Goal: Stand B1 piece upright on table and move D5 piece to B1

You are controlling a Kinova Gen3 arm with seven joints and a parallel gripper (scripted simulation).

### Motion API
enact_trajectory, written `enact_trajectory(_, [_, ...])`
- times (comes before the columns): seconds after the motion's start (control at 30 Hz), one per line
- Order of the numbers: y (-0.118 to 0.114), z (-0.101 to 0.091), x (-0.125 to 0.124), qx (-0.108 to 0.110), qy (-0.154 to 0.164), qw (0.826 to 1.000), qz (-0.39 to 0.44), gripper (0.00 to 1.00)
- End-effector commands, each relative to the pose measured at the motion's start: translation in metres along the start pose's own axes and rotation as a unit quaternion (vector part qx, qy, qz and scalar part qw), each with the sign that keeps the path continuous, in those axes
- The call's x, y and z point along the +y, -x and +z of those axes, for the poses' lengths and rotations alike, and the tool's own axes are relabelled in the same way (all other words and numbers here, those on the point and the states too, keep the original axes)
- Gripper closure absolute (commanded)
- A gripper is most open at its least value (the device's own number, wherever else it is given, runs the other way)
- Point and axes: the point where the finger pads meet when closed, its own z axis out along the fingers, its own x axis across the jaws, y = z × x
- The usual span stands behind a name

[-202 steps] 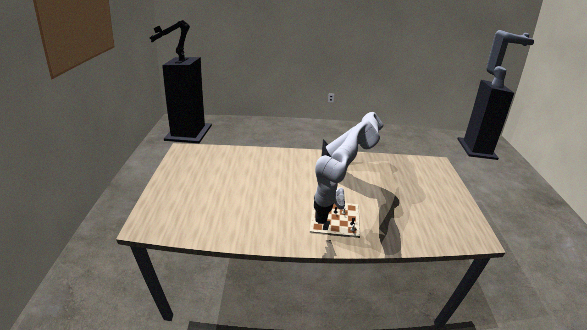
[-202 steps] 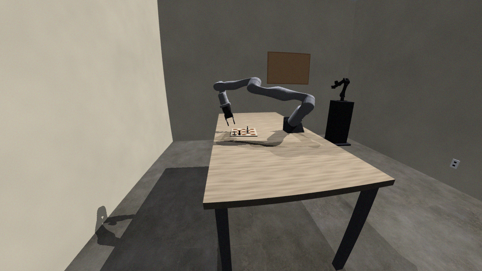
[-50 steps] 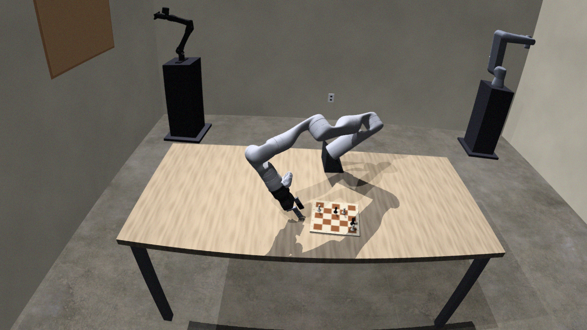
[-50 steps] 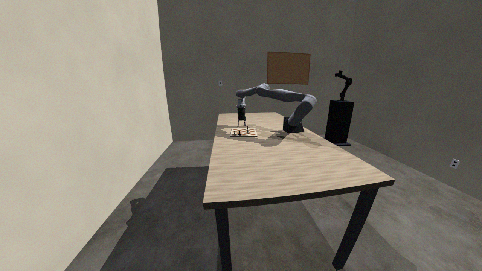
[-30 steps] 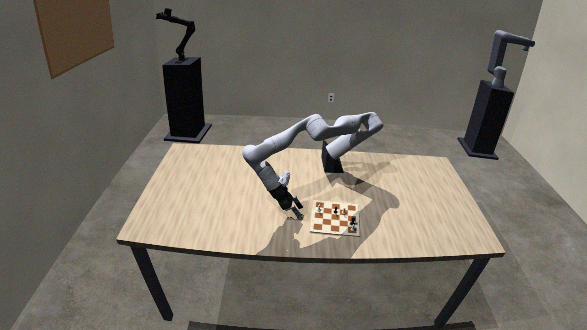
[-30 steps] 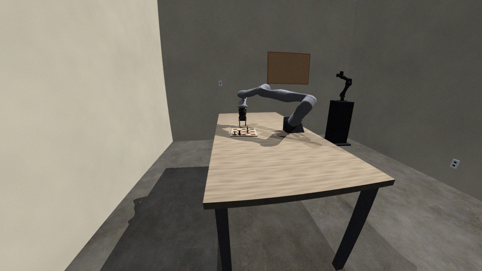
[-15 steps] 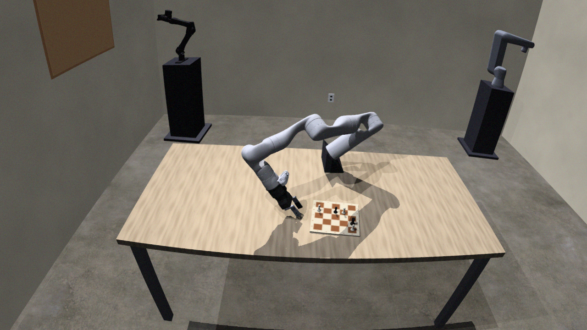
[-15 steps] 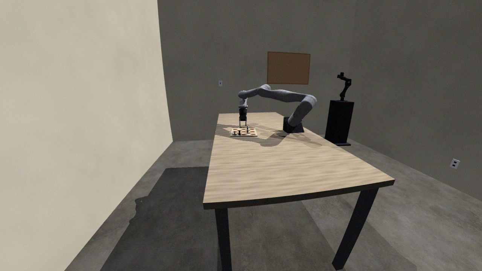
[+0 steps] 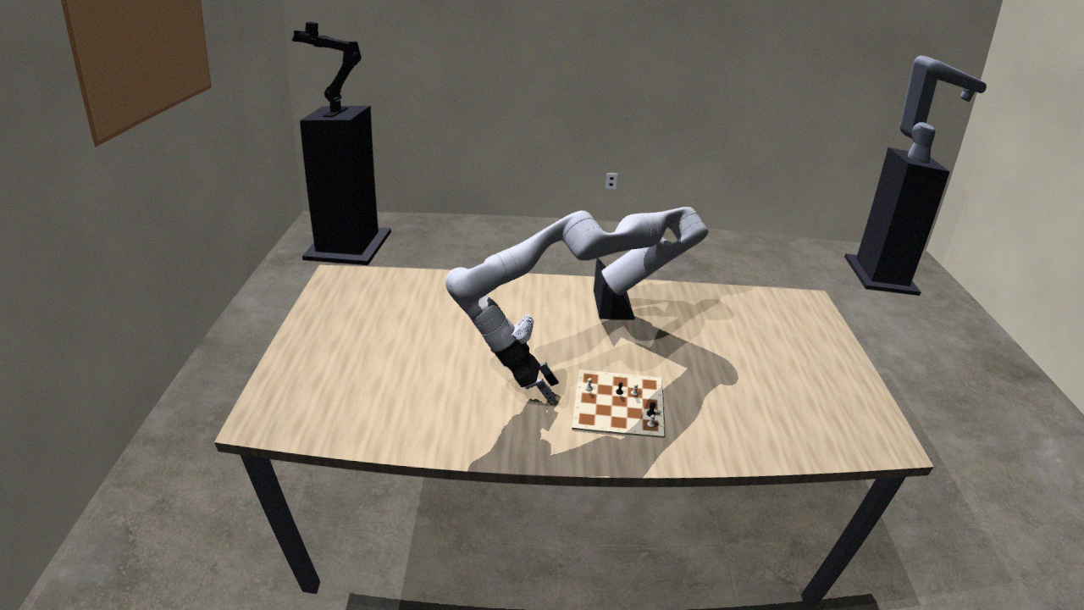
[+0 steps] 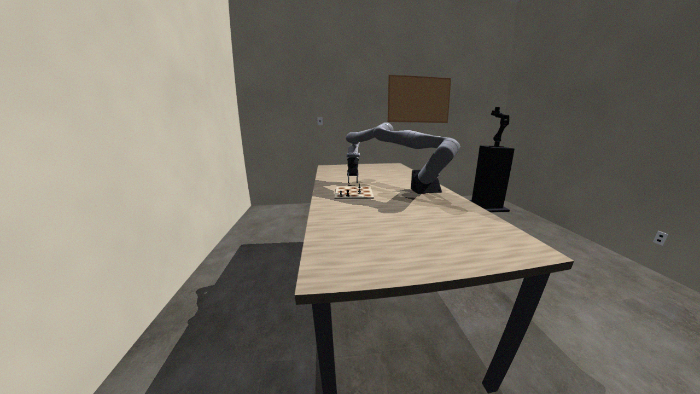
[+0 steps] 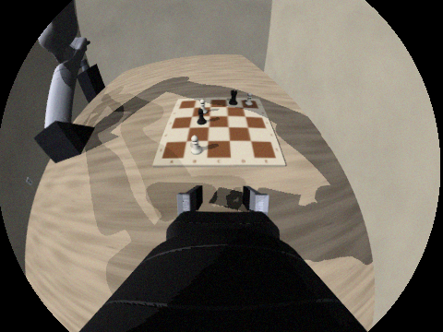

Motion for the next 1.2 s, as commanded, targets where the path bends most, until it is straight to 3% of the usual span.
enact_trajectory(0.0, [-0.001,-0.001,-0.001,0.001,0.001,1.000,-0.001,0.00])
enact_trajectory(0.97, [-0.001,-0.002,-0.001,0.001,0.001,1.000,-0.001,0.00])
enact_trajectory(1.17, [-0.001,-0.018,-0.012,0.001,0.000,1.000,-0.001,0.00])
